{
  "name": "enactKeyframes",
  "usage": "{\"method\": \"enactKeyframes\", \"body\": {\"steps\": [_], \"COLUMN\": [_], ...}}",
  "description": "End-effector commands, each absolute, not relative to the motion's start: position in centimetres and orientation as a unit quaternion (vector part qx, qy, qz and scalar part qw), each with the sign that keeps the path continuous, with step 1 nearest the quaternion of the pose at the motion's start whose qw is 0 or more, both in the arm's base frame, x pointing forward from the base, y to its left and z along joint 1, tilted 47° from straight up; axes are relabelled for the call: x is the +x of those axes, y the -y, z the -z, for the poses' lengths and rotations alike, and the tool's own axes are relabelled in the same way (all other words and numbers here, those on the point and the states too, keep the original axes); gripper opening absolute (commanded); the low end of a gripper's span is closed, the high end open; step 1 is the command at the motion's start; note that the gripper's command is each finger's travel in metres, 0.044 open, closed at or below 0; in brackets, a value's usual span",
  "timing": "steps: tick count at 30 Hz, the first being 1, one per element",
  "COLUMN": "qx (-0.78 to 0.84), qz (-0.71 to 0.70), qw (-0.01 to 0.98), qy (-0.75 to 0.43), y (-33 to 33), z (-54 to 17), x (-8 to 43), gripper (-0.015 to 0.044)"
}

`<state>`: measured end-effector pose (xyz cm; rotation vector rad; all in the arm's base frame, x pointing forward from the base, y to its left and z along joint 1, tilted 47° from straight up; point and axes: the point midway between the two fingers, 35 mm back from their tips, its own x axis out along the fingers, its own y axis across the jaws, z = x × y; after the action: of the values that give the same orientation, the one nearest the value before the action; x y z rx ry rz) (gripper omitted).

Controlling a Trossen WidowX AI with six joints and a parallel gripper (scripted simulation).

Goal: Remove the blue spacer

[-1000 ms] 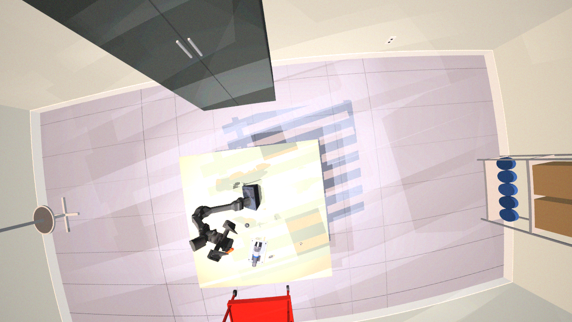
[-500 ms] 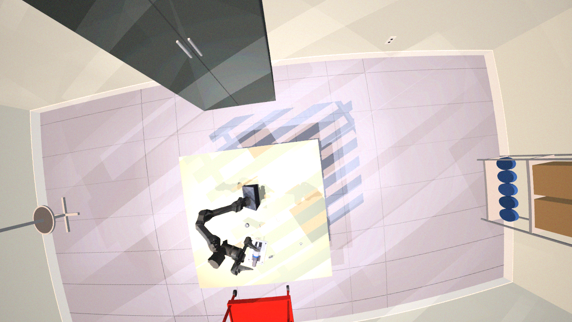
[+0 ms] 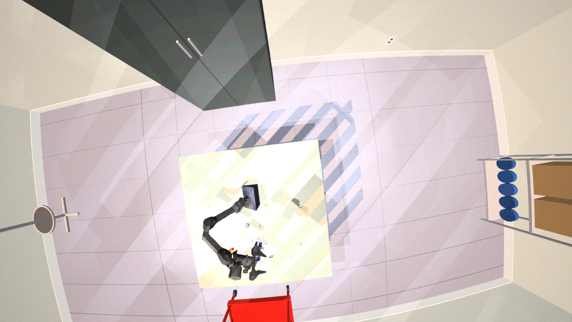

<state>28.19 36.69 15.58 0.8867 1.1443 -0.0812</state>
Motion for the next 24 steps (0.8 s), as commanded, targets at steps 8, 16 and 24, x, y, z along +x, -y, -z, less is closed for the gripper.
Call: {"method": "enactKeyframes", "body": {"steps": [8, 16, 24], "qx": [0.116, -0.152, -0.203], "qz": [0.229, 0.326, 0.336], "qw": [0.825, 0.744, 0.713], "qy": [-0.504, -0.564, -0.581], "y": [-22.4, -10.0, -8.0], "z": [-6.9, -2.4, -1.3], "x": [37.1, 39.2, 39.0], "gripper": [0.0440, 0.0440, 0.0440]}}
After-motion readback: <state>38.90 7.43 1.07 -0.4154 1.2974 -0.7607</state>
